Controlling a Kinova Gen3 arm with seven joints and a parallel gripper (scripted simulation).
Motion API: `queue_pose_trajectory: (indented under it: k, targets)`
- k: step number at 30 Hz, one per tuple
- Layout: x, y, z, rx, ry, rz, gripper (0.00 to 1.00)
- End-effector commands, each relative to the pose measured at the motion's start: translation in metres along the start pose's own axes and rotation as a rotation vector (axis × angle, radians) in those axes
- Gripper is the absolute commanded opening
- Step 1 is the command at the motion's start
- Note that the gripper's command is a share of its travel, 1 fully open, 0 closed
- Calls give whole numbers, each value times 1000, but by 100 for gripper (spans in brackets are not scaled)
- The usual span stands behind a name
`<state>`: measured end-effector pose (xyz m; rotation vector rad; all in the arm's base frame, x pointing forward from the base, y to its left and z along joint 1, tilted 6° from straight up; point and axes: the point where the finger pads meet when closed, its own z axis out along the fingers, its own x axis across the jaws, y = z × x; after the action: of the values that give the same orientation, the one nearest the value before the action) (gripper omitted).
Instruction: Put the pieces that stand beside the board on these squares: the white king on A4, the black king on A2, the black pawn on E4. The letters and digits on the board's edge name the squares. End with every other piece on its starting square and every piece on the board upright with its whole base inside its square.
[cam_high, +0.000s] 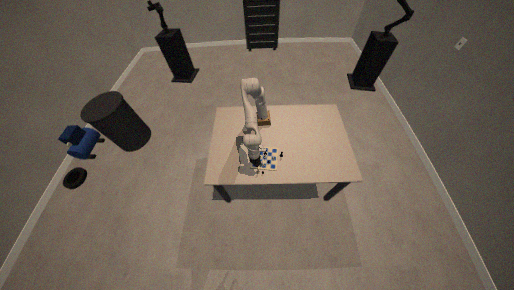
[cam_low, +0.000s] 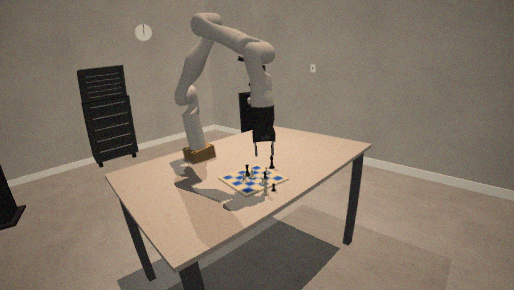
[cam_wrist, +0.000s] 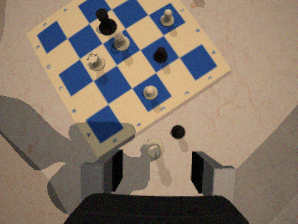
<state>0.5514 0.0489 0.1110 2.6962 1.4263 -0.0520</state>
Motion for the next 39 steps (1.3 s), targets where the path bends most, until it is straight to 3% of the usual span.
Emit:
queue_pose_trajectory:
  k: [1,13,24,39]
  targets:
    - [1,4,-2,-14,3,4,100]
    - [1,4,-1,-13,2,-7,100]
    - [-2,0,4,-7,-5,-124,100]
    - [-8,-4,17,3,-14,-649,100]
